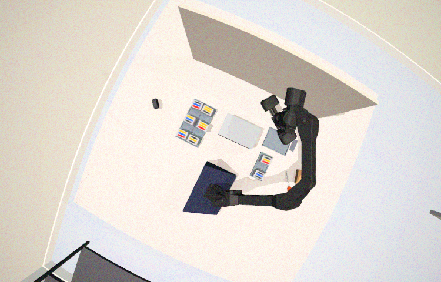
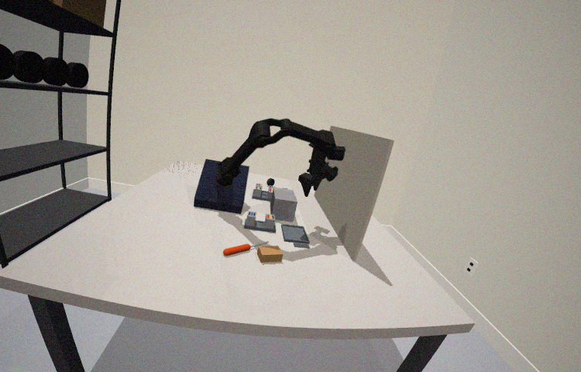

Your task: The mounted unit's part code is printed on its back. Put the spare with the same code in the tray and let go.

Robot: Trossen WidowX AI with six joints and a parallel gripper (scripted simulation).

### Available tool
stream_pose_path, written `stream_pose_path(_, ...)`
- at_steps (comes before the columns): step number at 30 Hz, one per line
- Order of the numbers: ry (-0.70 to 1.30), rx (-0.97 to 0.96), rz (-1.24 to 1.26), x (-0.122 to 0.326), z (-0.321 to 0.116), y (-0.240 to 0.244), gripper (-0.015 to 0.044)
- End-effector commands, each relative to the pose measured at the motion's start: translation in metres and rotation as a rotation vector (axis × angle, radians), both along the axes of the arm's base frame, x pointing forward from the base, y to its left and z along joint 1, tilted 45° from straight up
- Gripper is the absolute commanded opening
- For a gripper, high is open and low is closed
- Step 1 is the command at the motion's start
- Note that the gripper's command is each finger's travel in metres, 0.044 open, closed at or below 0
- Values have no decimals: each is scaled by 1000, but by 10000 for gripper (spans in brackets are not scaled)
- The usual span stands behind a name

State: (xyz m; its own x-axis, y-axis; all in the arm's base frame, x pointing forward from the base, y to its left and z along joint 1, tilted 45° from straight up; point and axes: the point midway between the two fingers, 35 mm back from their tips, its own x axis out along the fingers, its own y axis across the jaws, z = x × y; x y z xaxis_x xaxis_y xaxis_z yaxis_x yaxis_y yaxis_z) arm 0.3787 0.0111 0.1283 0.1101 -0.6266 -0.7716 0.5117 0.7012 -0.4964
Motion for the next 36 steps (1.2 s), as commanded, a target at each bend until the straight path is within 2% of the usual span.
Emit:
stream_pose_path(1,255,-70,257,-6,-24,64,440)
stream_pose_path(5,425,-137,418,-16,-39,105,440)
stream_pose_path(24,436,-138,430,-17,-42,107,440)
stream_pose_path(29,687,-148,735,-41,-98,151,440)
stream_pose_path(36,1095,-183,1225,-102,-185,203,440)
